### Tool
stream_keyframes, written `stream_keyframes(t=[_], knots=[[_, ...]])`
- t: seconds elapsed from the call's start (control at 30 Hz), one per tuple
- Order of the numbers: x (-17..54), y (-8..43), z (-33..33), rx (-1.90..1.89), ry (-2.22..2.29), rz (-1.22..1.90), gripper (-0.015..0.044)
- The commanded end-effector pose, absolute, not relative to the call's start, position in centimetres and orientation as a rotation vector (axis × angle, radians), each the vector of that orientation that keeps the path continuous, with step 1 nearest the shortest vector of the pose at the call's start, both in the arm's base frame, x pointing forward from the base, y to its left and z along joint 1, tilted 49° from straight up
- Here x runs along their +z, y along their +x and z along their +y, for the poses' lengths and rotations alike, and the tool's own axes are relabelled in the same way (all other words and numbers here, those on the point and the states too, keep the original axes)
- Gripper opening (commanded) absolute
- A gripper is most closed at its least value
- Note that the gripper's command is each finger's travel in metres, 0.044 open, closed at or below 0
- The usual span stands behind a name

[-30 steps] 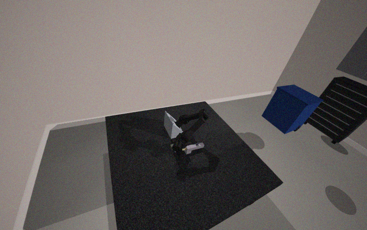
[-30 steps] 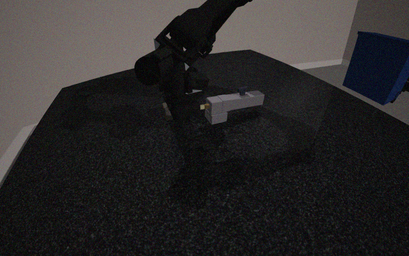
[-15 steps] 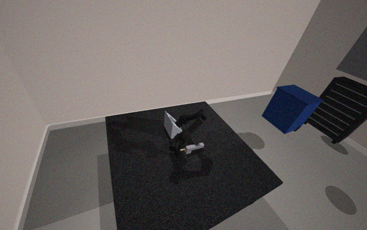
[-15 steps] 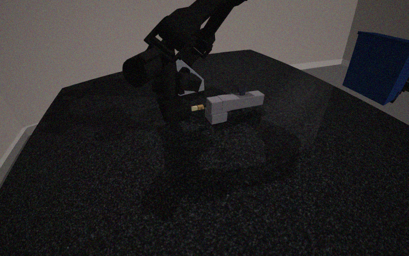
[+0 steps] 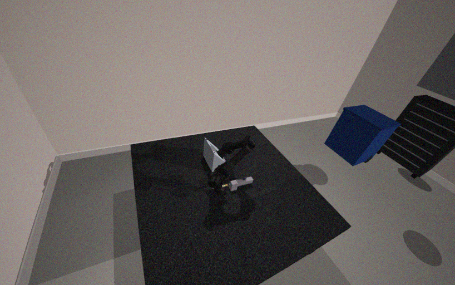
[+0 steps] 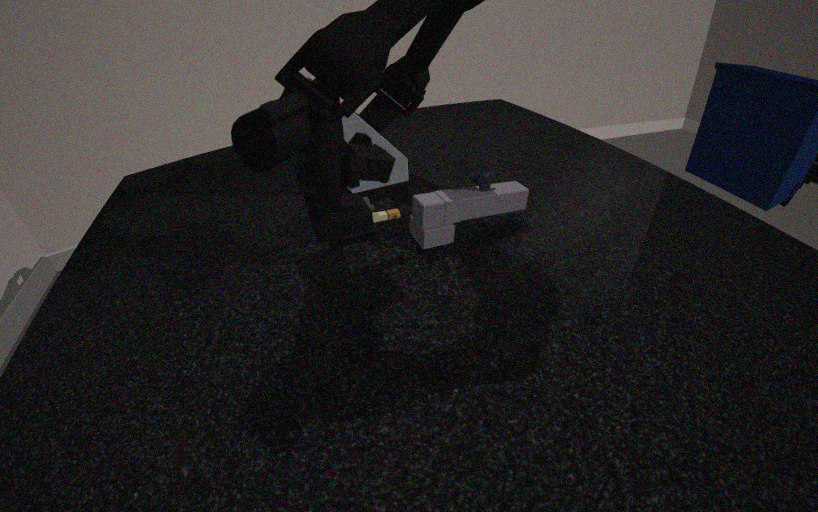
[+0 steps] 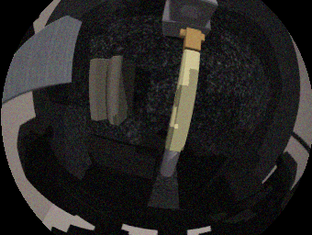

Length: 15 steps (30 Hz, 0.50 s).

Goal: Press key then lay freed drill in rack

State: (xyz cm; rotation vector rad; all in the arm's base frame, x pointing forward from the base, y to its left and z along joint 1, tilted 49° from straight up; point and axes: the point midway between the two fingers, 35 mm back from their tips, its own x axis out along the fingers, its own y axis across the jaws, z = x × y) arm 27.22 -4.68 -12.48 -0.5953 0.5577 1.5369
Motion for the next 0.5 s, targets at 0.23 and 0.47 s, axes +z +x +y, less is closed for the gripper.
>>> stream_keyframes(t=[0.23,0.47], knots=[[-11.98,27.21,-5.05,1.534,-0.600,0.558,0.0000],[-11.71,27.18,-5.18,1.534,-0.600,0.558,0.0000]])
